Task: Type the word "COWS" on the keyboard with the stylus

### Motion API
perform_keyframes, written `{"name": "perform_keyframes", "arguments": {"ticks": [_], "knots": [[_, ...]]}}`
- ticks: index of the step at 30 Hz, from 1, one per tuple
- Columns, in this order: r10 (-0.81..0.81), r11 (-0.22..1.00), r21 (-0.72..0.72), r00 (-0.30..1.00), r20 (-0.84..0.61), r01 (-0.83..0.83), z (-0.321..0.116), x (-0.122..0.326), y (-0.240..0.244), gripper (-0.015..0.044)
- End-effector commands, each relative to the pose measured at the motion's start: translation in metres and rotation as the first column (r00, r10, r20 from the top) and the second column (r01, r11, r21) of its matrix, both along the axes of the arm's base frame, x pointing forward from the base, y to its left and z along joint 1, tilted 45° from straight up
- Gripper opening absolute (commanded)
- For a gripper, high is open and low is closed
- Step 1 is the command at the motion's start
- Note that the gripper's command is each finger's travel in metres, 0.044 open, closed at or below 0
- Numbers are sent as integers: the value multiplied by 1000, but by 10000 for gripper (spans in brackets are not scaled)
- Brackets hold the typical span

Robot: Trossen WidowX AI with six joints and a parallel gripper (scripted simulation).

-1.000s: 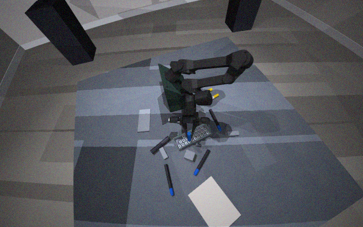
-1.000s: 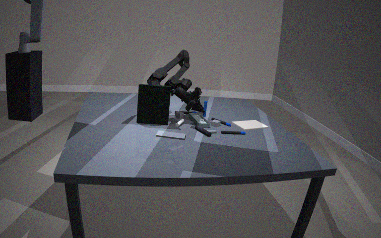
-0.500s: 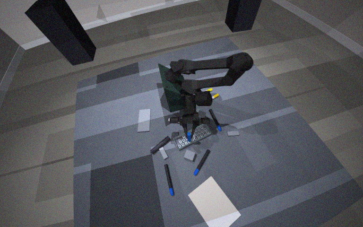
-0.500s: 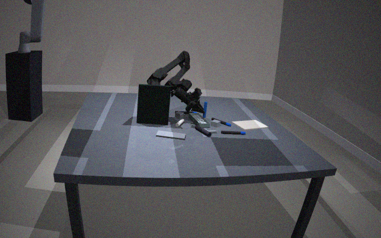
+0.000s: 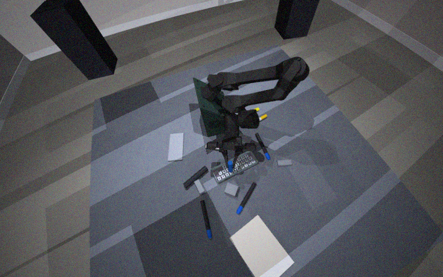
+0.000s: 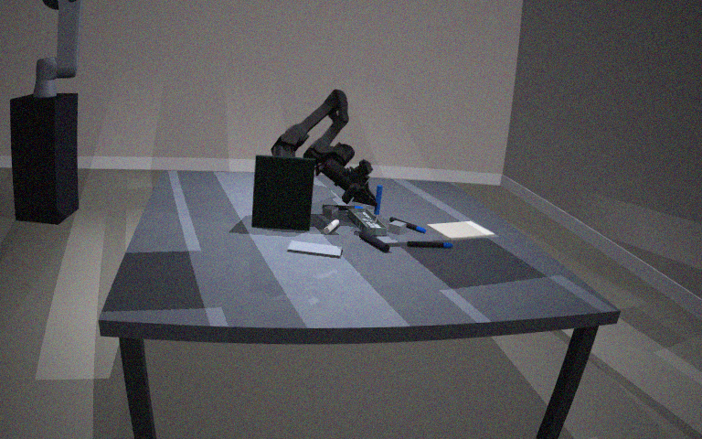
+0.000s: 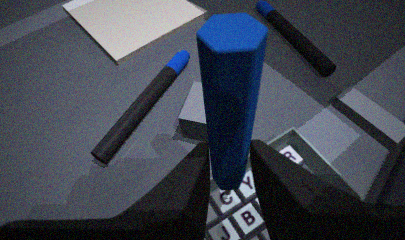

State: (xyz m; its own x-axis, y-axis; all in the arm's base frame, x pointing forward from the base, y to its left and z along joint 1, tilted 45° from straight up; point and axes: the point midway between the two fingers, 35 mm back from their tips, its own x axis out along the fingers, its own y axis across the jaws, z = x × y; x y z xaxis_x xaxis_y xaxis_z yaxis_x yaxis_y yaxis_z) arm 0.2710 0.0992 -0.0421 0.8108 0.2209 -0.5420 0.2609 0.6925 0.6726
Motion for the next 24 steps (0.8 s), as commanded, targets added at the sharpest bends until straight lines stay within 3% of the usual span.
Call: {"name": "perform_keyframes", "arguments": {"ticks": [1,13,18,20,24], "knots": [[3,1000,0,1000,3,-3,6,1,-5,81],[-3,1000,1,1000,5,3,18,1,-18,85],[-3,1000,1,1000,5,3,18,1,-18,51],[-3,1000,1,1000,5,3,19,1,-18,0],[-3,1000,1,1000,2,3,23,-1,-14,0]]}}
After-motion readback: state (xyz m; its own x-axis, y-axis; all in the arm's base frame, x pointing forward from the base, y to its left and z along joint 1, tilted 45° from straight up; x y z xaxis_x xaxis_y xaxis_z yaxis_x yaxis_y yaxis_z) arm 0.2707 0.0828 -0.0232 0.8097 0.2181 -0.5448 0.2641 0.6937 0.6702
